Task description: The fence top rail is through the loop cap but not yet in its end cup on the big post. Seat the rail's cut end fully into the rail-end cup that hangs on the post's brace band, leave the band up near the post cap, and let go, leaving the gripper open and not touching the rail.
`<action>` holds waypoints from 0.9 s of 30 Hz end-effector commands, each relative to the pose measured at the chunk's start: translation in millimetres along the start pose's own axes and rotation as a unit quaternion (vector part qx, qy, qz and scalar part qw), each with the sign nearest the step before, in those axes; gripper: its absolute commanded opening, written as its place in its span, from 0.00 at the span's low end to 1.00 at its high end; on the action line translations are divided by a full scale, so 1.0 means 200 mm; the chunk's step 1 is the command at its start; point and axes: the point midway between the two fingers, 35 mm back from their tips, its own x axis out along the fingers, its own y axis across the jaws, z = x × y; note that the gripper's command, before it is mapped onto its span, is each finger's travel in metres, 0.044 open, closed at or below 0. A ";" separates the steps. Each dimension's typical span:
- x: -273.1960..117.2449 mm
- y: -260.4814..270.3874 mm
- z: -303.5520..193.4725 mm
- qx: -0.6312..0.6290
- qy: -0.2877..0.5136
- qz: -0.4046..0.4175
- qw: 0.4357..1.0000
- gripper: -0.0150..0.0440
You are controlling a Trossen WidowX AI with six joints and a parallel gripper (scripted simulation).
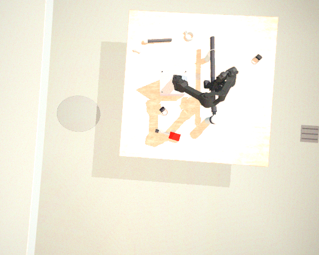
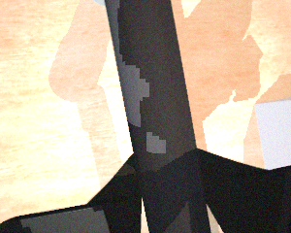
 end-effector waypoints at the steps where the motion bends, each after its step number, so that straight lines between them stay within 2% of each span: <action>1: -0.03 0.01 -0.01 0.004 0.002 0.006 1.000 0.25; 27: -0.05 0.02 -0.01 0.002 0.001 0.004 1.000 0.25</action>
